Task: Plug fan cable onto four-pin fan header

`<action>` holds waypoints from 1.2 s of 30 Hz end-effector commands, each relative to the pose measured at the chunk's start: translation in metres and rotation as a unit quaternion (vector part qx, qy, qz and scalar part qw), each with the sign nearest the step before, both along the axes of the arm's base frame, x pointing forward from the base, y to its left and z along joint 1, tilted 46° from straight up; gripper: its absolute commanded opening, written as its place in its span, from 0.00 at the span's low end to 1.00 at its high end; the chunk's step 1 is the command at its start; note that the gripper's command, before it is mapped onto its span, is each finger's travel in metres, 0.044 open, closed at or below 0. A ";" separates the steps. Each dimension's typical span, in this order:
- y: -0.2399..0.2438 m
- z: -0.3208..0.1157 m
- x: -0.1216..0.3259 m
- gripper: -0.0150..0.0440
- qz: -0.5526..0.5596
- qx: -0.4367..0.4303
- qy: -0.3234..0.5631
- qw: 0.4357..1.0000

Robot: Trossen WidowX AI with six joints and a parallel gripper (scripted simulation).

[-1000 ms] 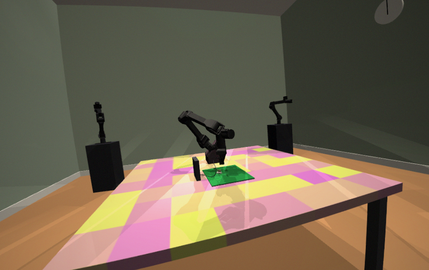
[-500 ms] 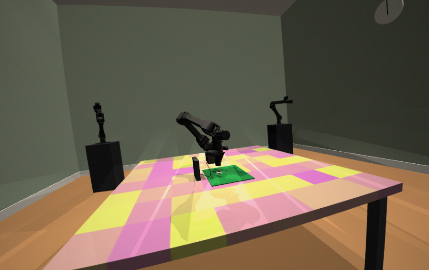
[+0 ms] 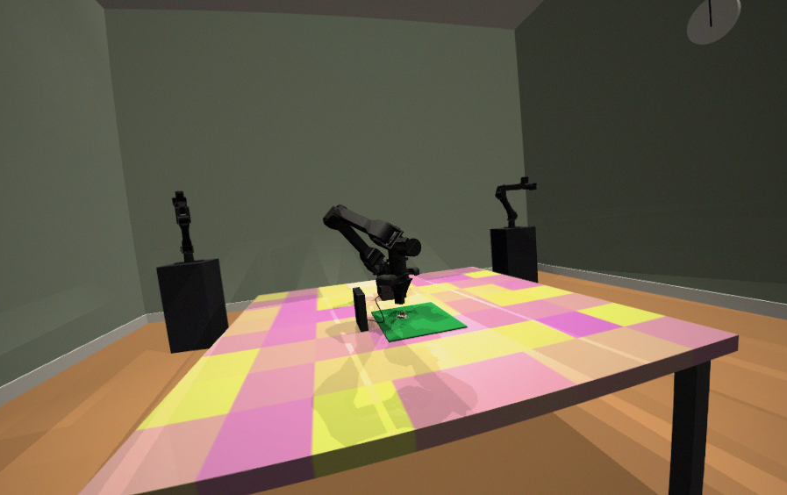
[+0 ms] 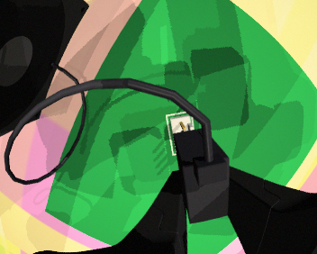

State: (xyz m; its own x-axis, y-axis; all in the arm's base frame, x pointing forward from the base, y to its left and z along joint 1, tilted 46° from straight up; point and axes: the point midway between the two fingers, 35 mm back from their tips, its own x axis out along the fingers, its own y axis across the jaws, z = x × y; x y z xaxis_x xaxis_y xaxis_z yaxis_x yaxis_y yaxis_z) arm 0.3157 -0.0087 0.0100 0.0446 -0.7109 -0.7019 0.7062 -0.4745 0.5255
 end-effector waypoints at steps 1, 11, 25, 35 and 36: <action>0.000 -0.001 0.001 0.25 -0.003 -0.001 -0.002 1.000; 0.002 -0.002 0.002 0.25 -0.002 -0.001 -0.001 1.000; -0.014 -0.017 0.003 0.25 -0.002 -0.002 0.000 1.000; -0.014 -0.017 0.003 0.25 0.003 -0.002 0.004 1.000; -0.014 -0.017 0.003 0.25 0.003 -0.002 0.004 1.000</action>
